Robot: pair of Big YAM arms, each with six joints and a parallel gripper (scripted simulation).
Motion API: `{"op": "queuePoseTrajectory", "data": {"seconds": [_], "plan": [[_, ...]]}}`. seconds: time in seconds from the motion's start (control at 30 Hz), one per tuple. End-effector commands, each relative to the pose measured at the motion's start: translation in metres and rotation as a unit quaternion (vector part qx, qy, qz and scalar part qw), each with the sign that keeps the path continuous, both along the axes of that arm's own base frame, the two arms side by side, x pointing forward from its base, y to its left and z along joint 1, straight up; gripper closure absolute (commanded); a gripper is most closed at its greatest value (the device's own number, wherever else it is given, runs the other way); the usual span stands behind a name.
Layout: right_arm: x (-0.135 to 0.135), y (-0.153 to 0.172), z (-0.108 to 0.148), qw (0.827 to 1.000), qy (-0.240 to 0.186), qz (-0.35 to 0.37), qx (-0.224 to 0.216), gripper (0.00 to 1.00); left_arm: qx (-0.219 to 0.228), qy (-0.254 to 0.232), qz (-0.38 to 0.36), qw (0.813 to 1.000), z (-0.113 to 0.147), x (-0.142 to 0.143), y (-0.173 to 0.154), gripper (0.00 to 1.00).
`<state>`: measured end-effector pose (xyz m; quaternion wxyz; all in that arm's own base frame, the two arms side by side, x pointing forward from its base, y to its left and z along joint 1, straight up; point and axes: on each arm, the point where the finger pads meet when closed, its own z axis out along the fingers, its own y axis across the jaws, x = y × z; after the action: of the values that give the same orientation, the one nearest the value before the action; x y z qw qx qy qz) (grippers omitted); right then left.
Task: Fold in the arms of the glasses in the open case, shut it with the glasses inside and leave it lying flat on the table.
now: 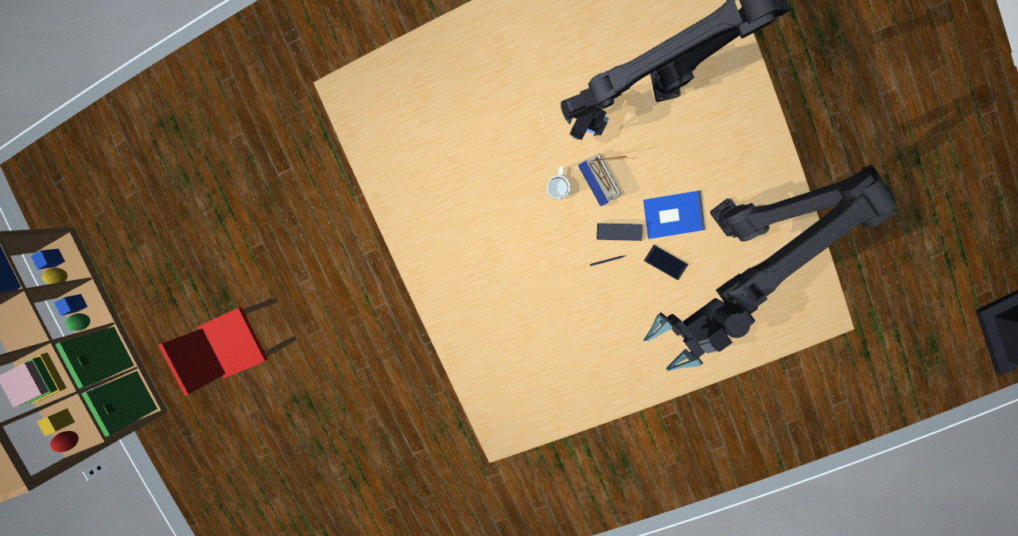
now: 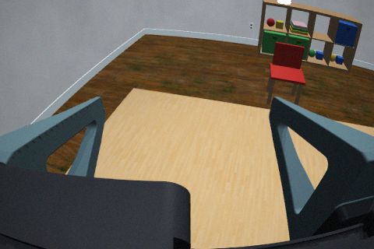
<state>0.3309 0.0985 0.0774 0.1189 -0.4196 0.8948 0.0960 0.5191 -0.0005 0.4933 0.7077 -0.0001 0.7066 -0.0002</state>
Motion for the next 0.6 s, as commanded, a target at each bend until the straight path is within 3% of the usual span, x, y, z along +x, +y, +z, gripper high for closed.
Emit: {"op": "queuePoseTrajectory", "data": {"seconds": [0.0, 0.27, 0.57], "plan": [[0.022, 0.01, 0.018, 0.997, -0.028, 0.075, 0.005, 0.04, -0.003, -0.025, -0.003, 1.0, 0.03, 0.001, -0.004, 0.0], [0.02, 0.021, 0.015, 0.989, -0.028, 0.146, 0.024, 0.04, -0.003, -0.025, -0.003, 1.0, 0.03, 0.001, -0.004, 0.0], [0.017, 0.036, 0.01, 0.966, -0.033, 0.248, 0.059, 0.04, -0.003, -0.025, -0.003, 1.0, 0.03, 0.001, -0.004, 0.0]]}}
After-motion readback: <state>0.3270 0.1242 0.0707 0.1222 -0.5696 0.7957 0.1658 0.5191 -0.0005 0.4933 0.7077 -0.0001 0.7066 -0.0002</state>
